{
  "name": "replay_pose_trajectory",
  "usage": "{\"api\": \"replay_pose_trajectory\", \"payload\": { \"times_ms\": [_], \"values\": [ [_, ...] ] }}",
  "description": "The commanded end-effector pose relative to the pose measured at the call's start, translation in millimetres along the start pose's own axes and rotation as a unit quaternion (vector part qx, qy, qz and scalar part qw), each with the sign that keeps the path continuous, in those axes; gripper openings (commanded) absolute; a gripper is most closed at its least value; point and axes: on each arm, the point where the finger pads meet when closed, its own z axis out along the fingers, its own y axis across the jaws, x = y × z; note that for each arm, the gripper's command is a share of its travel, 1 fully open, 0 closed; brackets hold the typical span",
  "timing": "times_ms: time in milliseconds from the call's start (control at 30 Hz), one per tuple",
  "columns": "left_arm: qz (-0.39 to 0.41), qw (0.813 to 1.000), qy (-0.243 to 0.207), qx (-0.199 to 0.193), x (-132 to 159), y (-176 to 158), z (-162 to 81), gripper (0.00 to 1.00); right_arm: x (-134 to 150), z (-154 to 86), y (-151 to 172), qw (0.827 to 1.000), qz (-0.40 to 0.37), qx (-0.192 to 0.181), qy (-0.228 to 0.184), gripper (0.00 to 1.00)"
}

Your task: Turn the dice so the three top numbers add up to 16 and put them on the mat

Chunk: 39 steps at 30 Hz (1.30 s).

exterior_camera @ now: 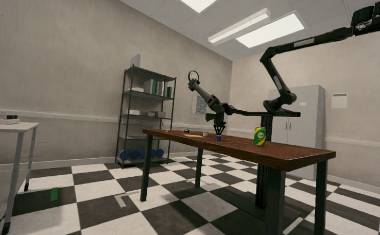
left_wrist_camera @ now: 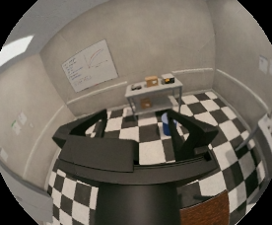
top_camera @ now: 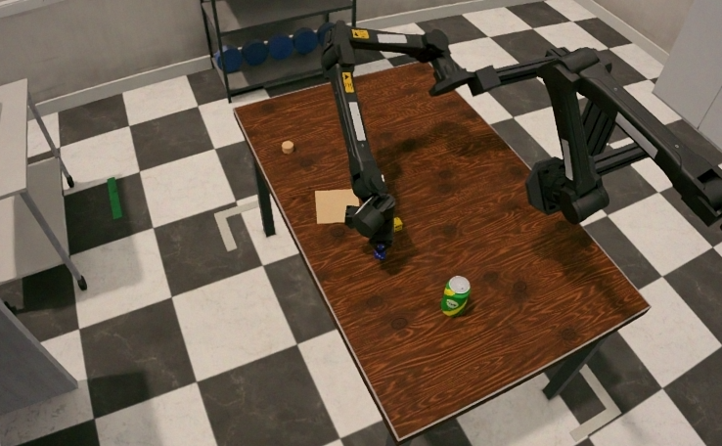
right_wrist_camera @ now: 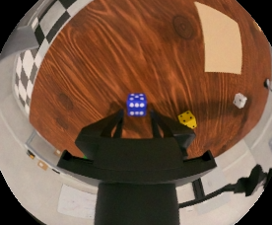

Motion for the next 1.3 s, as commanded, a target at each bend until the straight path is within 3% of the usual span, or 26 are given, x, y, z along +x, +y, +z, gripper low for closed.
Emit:
{"api": "replay_pose_trajectory", "payload": {
  "times_ms": [0,1267],
  "values": [
    [0.002,0.999,-0.034,-0.003,-37.1,1.1,-2.8,1.0,-3.0,-0.7,9.7,1.0,0.002,-0.006,-0.005,0.45],
    [0.002,0.999,-0.034,-0.003,-37.1,1.1,-2.8,1.0,-0.1,-1.9,10.5,1.0,-0.001,-0.005,-0.006,0.45]
  ]
}}
